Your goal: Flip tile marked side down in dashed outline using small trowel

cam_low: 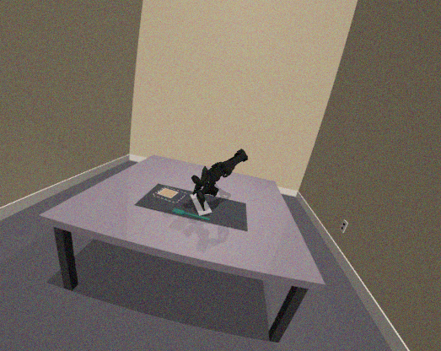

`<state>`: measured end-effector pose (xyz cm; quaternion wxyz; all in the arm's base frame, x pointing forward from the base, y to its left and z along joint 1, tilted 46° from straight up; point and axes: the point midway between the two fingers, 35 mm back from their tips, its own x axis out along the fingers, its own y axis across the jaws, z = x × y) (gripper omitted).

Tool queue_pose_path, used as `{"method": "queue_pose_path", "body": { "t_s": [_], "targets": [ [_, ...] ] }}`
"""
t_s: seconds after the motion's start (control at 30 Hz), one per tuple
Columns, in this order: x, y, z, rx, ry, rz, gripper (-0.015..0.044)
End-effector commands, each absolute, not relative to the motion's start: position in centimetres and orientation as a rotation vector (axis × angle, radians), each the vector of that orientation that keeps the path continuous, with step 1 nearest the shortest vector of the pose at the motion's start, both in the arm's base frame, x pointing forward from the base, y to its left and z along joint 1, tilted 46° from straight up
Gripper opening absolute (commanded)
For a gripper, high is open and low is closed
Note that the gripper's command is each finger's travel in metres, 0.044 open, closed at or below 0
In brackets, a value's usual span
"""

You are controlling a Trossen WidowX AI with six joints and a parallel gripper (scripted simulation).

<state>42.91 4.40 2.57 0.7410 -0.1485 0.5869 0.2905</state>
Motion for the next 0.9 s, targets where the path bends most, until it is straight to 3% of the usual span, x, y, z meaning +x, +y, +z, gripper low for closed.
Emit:
{"method": "queue_pose_path", "body": {
  "t_s": [0.0, 0.67, 0.87],
  "targets": [
    [41.9, 5.6, 4.7, -0.32, 1.309, 0.564, 0.0],
    [33.2, 12.6, 13.8, -0.286, 1.33, 0.228, 0.0],
    [32.9, 12.7, 14.1, -0.284, 1.327, 0.217, 0.0]
  ]
}}
